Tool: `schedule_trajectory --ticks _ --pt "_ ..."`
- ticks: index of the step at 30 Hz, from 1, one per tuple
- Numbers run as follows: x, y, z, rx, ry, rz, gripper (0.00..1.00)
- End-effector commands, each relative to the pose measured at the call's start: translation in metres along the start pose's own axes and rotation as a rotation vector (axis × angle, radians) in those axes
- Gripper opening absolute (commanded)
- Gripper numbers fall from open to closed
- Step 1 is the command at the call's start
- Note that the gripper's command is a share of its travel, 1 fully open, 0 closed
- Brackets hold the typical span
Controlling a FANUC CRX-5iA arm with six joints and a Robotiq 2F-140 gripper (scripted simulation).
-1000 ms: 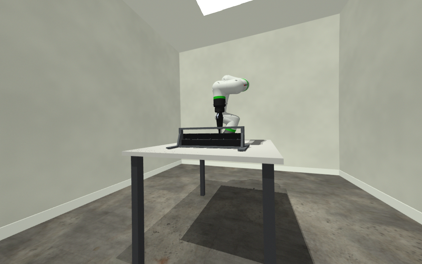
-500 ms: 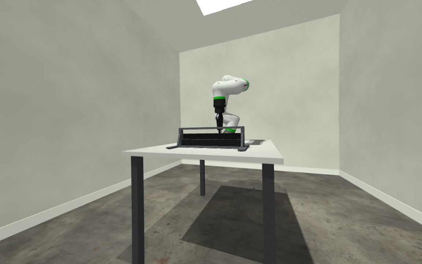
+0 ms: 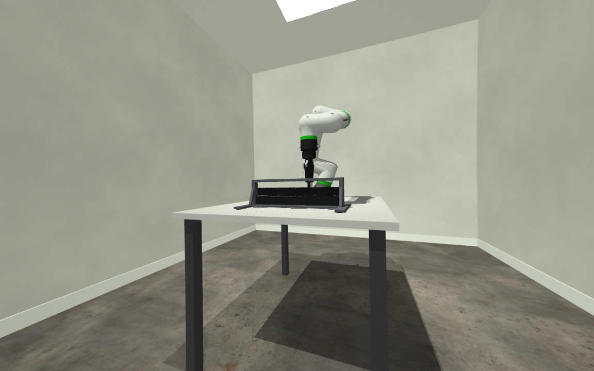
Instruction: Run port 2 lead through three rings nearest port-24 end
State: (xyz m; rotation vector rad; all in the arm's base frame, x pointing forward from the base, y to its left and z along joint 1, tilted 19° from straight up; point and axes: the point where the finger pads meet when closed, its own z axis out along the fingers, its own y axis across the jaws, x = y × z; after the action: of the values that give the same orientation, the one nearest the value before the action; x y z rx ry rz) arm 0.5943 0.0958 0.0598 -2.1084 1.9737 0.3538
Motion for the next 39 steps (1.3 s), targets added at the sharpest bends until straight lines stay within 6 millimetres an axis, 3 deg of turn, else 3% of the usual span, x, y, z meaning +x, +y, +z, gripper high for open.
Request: schedule_trajectory --ticks 1,25,39 --pt "0.000 -0.003 0.000 0.001 -0.001 0.000 0.00" --pt "0.000 -0.034 0.000 0.001 -0.001 0.000 0.00" --pt "0.000 -0.039 0.000 0.001 -0.001 0.000 0.00"
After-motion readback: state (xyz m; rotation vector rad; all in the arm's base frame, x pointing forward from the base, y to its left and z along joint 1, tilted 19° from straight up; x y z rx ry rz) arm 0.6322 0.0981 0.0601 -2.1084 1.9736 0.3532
